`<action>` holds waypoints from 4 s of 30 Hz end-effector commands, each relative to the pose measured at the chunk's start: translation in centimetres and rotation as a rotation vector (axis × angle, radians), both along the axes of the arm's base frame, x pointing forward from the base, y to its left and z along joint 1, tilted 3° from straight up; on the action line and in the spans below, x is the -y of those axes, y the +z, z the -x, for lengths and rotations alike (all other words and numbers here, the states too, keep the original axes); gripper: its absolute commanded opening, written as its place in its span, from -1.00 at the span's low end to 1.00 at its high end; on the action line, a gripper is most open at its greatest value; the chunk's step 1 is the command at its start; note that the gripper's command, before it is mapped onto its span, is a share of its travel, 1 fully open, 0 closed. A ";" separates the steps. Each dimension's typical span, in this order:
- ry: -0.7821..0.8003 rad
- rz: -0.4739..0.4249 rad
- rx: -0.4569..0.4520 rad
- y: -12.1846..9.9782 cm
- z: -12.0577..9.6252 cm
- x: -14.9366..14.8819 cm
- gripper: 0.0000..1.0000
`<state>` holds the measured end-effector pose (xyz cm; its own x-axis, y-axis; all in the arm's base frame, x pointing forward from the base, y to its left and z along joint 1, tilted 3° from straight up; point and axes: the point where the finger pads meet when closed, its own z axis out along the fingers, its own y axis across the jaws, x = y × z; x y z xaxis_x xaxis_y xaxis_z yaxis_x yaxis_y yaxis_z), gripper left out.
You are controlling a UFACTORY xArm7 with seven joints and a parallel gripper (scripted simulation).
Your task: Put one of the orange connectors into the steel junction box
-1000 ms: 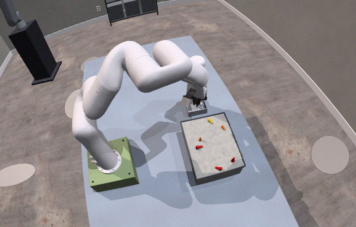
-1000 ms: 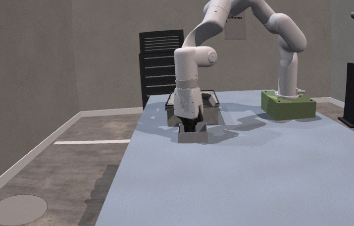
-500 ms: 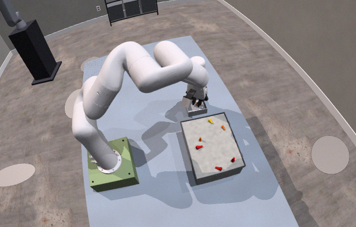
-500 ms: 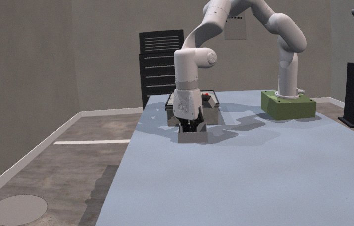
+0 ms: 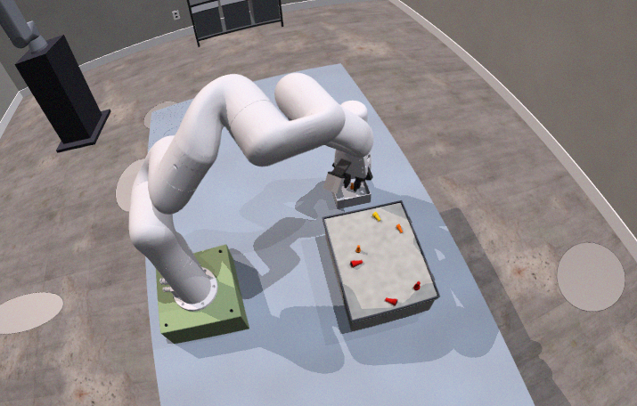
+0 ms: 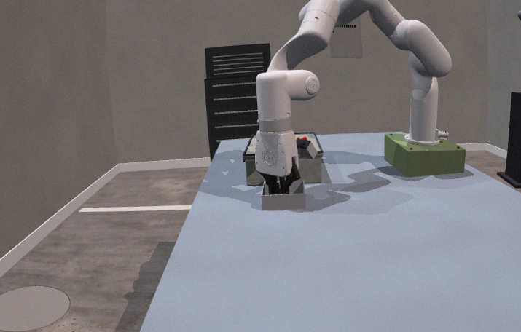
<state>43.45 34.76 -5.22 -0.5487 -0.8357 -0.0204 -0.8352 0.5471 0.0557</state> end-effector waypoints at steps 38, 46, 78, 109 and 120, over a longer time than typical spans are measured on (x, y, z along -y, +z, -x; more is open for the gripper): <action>0.000 -0.003 0.004 5.9 -0.3 0.2 -0.49; 0.000 -0.003 0.004 13.4 -0.6 0.6 -0.49; 0.000 -0.003 0.004 18.1 -0.7 0.8 -0.49; 0.000 -0.003 0.004 18.1 -0.7 0.8 -0.49; 0.000 -0.003 0.004 18.1 -0.7 0.8 -0.49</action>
<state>44.05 33.89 12.65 -0.5487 -0.8358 -0.0203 -0.8352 0.5470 0.0560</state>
